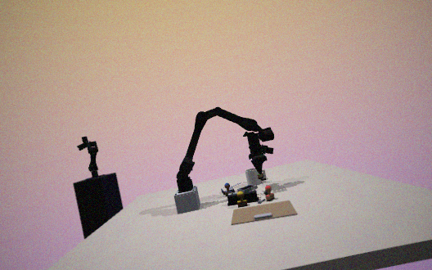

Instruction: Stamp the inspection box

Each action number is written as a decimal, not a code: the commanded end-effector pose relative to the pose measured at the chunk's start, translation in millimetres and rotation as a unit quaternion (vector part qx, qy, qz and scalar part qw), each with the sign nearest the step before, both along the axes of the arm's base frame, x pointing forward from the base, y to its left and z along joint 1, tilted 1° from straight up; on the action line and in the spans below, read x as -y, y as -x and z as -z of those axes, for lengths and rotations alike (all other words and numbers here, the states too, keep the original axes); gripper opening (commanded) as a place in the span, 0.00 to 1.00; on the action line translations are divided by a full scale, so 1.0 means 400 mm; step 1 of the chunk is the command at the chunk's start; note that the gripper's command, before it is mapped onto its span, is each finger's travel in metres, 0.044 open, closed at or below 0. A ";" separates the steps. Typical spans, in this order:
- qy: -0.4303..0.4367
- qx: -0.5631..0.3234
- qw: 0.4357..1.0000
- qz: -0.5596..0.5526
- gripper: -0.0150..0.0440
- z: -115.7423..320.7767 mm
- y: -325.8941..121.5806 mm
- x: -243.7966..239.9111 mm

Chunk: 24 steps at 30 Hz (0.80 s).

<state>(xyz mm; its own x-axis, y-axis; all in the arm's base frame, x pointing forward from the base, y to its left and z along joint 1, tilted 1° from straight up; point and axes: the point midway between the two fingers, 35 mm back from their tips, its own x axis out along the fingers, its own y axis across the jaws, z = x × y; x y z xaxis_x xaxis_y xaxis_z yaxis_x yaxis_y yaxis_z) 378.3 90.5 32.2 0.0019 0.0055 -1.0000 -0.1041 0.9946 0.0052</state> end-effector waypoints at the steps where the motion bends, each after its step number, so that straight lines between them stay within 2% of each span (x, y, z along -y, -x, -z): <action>1: -0.003 0.004 1.000 -0.002 0.25 -0.014 -0.005 -0.002; 12: -0.003 0.004 1.000 -0.002 0.25 -0.023 0.003 -0.008; 24: -0.005 0.002 1.000 -0.002 0.25 -0.021 0.135 -0.104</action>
